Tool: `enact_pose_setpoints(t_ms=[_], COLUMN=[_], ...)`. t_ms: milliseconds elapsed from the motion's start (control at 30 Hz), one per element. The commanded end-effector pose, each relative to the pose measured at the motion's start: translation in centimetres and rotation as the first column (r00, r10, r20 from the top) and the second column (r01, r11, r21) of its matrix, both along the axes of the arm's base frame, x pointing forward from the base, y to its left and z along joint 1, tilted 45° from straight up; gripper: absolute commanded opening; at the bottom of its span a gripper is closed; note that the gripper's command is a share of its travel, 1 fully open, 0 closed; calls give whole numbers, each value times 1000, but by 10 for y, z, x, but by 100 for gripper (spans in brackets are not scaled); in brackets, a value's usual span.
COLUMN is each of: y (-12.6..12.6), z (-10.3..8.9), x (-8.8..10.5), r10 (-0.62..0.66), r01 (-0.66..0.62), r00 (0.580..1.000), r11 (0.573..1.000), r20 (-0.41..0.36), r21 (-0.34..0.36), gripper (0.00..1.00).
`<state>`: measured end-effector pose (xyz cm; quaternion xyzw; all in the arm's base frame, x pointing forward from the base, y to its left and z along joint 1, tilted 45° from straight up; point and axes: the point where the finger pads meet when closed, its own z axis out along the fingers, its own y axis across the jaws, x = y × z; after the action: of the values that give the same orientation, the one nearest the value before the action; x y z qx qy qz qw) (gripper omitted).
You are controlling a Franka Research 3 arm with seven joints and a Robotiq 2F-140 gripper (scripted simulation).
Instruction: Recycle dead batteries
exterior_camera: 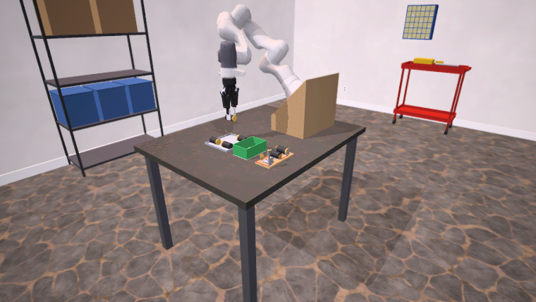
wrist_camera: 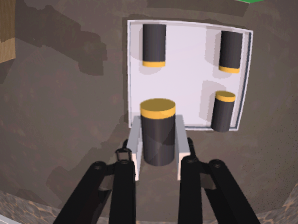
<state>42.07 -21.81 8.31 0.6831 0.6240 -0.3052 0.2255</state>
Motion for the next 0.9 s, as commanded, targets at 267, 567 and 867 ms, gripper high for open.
enact_pose_setpoints(t_ms=[267,567,867], y=[1,10,51], z=[0,-10,-55], x=[-2,5,31], r10=[-26,-26,-26], r01=[26,26,26], r00=[999,999,999], r11=[1000,1000,1000], r20=[19,19,19], r21=[-5,-5,-5], gripper=[16,16,16])
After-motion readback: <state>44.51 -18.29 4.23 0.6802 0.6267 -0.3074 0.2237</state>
